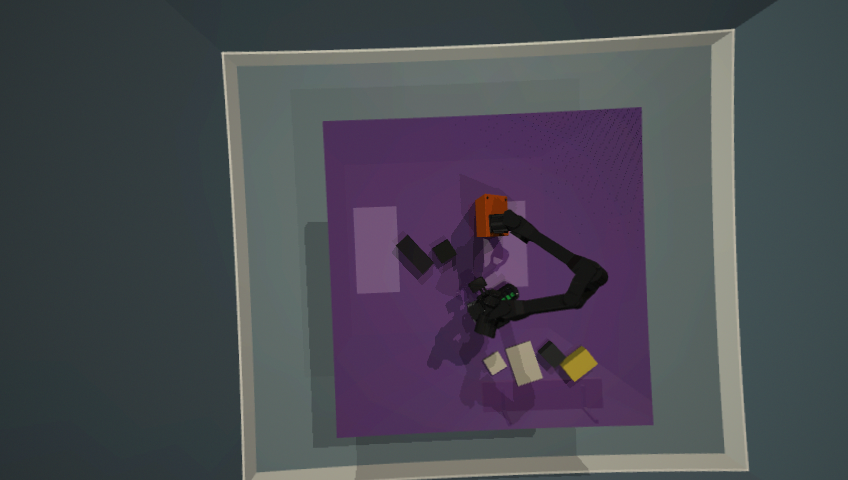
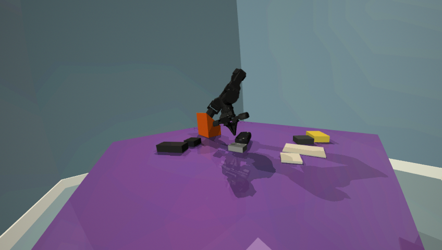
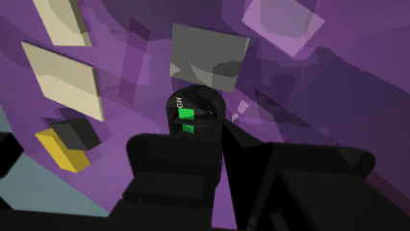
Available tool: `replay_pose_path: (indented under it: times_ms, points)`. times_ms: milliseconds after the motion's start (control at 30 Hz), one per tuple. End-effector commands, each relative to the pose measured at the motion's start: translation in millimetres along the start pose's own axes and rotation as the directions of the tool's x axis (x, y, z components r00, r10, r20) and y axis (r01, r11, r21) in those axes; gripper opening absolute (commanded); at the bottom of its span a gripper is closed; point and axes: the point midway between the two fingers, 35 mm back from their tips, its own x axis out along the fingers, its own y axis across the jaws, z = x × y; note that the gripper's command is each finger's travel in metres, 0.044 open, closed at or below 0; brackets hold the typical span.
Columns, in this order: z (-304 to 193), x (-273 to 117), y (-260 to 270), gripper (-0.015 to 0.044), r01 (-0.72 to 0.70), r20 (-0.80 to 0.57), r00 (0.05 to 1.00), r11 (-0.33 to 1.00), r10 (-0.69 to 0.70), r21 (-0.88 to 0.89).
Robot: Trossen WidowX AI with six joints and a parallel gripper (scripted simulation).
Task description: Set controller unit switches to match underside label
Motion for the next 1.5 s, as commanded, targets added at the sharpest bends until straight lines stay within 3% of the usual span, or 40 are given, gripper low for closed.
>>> replay_pose_path:
  times_ms: [0, 467, 767, 1467]
  points:
    - [-2, -4, -17, 0.0, -0.065, 0.015, 0.998, 0.997, 0.065, -0.042]
    - [-3, -4, -16, 0.0, -0.058, 0.015, 0.998, 0.998, 0.058, -0.038]
    - [-85, -12, 53, 0.0, 0.218, 0.021, 0.976, 0.975, -0.218, -0.039]
    - [-86, 8, 50, 0.0, 0.223, 0.021, 0.975, 0.974, -0.223, -0.039]
